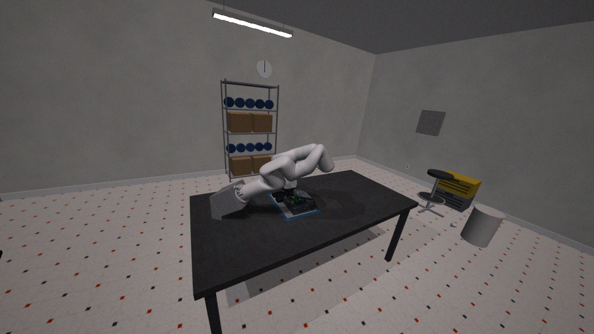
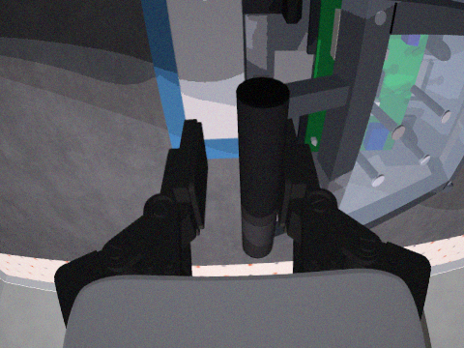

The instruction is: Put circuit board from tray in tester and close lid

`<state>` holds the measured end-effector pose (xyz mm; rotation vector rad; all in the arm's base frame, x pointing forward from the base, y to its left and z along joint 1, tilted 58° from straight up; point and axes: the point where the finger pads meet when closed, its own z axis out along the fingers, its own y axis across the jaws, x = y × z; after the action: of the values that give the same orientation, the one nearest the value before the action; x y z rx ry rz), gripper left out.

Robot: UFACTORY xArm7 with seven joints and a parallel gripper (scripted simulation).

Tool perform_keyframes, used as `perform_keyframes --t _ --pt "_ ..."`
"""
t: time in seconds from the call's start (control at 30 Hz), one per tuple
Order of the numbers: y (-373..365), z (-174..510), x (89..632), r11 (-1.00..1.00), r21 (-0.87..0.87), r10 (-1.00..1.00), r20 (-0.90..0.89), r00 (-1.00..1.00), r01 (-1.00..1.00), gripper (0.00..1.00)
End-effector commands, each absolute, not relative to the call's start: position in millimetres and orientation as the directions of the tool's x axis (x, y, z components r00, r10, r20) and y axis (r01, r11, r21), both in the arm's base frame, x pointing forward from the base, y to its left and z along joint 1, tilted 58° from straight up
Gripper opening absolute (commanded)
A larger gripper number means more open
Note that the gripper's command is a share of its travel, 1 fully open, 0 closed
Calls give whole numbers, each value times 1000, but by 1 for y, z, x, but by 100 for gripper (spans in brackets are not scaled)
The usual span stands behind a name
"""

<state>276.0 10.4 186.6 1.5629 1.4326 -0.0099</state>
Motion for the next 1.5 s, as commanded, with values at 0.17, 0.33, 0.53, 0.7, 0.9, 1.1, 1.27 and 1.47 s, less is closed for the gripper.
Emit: perform_keyframes --t 0.17,0.33,0.53,0.7,0.9,1.1,1.27,1.47 --pt "16 191 270 167 622 754 -581 307 765 0" --pt "23 198 266 167 622 754 -581 307 765 0" --pt "29 204 262 167 622 754 -581 307 765 0" --pt "35 210 258 167 622 754 -581 307 765 0" --pt "38 213 256 167 622 754 -581 307 765 0" --pt "39 213 256 167 622 754 -581 307 765 0" --pt "39 213 256 167 622 754 -581 307 765 0" --pt "39 213 256 167 622 754 -581 307 765 0"
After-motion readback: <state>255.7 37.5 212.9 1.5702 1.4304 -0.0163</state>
